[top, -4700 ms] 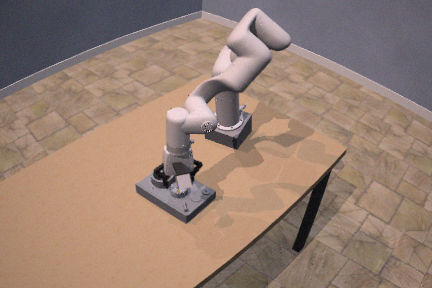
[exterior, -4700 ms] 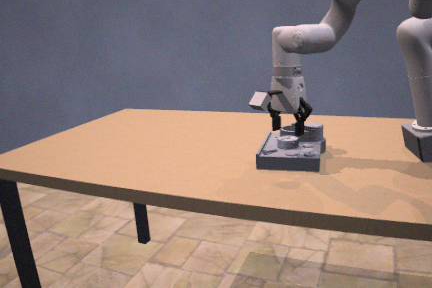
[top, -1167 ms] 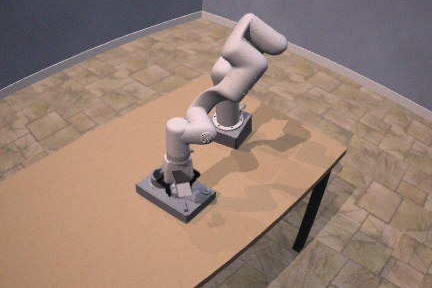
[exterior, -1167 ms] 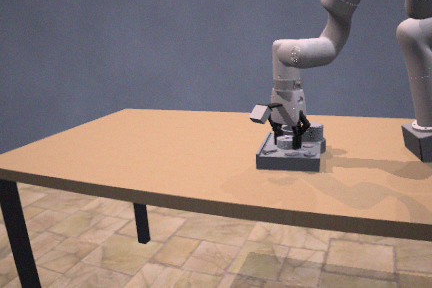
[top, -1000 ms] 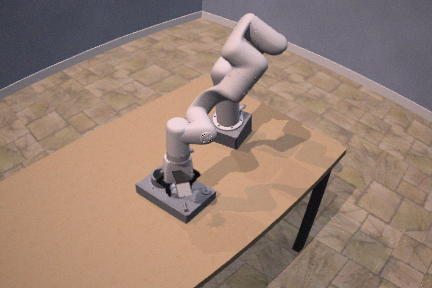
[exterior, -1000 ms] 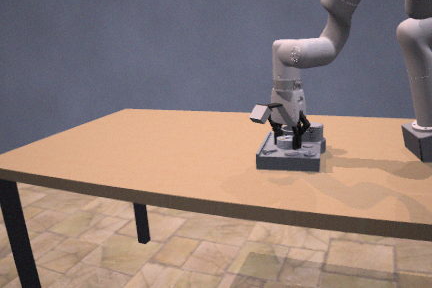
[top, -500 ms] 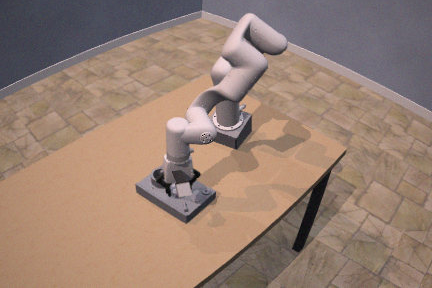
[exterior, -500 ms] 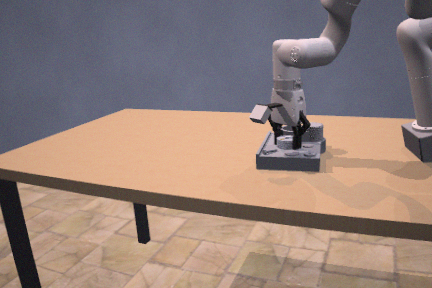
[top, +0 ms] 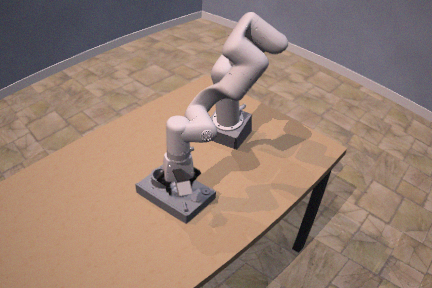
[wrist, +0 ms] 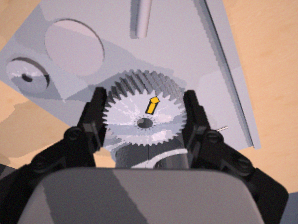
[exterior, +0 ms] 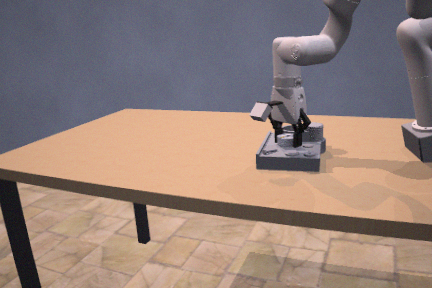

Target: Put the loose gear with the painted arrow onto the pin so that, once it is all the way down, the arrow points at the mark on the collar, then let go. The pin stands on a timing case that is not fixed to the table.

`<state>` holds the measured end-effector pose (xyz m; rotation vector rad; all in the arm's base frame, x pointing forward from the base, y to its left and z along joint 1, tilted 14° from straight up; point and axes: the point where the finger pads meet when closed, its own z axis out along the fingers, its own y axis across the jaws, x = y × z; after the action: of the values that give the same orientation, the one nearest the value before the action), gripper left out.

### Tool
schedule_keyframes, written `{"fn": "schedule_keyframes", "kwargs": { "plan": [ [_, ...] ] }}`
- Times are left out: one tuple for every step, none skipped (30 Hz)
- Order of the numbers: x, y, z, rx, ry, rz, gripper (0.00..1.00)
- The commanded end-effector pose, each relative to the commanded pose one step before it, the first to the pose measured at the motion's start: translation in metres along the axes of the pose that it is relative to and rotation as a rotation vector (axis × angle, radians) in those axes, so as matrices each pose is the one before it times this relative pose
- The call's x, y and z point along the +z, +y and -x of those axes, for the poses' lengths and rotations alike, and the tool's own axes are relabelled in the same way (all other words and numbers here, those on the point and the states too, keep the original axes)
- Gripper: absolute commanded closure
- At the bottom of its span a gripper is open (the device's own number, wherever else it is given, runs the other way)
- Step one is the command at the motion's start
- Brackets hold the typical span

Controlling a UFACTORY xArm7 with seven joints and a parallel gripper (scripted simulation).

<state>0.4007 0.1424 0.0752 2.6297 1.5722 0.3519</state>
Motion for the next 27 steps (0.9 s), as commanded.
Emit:
{"fn": "schedule_keyframes", "kwargs": {
  "plan": [
    [-0.00742, 0.00177, -0.00083, 0.00121, 0.00266, 0.00419, 1.0],
    [-0.00185, 0.0, 0.0, 0.0, 0.00001, -0.00001, 1.0],
    [-0.00198, 0.0, 0.0, 0.0, 0.0, -0.00001, 1.0],
    [-0.00206, 0.00001, 0.00001, 0.00001, -0.00002, 0.00003, 1.0],
    [-0.00215, -0.00001, -0.00001, -0.00001, 0.00002, -0.00004, 1.0],
    [-0.00221, 0.00001, 0.00002, 0.00001, -0.00003, 0.00005, 1.0],
    [-0.00229, -0.00001, -0.00002, -0.00001, 0.00003, -0.00005, 1.0],
    [-0.00233, 0.00001, 0.00002, 0.00001, -0.00003, 0.00005, 1.0],
    [-0.00239, -0.00001, -0.00002, -0.00001, 0.00002, -0.00005, 1.0],
    [-0.00242, 0.00001, 0.00002, 0.00001, -0.00003, 0.00005, 1.0],
    [-0.00246, -0.00001, -0.00002, -0.00001, 0.00002, -0.00005, 1.0],
    [-0.00246, 0.00001, 0.00001, 0.00001, -0.00002, 0.00004, 1.0],
    [0.0, 0.0, 0.0, 0.0, 0.0, 0.0, 1.0],
    [0.0, 0.0, 0.0, 0.0, 0.0, 0.0, 1.0],
    [-0.00248, -0.00001, -0.00001, -0.00001, 0.00002, -0.00004, 1.0],
    [-0.00247, 0.00001, 0.00001, 0.00001, -0.00002, 0.00003, 1.0],
    [-0.00246, 0.0, -0.00001, 0.0, 0.00001, -0.00003, 1.0],
    [-0.00242, 0.0, 0.00001, 0.0, -0.00001, 0.00003, 1.0],
    [-0.00237, 0.0, -0.00001, 0.0, 0.00001, -0.00002, 1.0],
    [-0.00231, 0.0, 0.00001, 0.0, -0.00001, 0.00002, 1.0],
    [-0.00222, 0.0, -0.00001, 0.0, 0.00001, -0.00002, 1.0],
    [-0.00214, 0.0, 0.00001, 0.00001, -0.00002, 0.00003, 1.0],
    [-0.00204, 0.0, -0.00001, -0.00001, 0.00002, -0.00003, 1.0],
    [-0.00194, 0.0, 0.00001, 0.0, -0.00001, 0.00002, 1.0],
    [-0.00183, 0.0, 0.0, 0.0, 0.0, 0.0, 1.0],
    [-0.00172, 0.0, 0.0, 0.0, 0.0, -0.00001, 1.0],
    [-0.0016, 0.0, 0.00001, 0.0, -0.00001, 0.00002, 1.0]
  ]
}}
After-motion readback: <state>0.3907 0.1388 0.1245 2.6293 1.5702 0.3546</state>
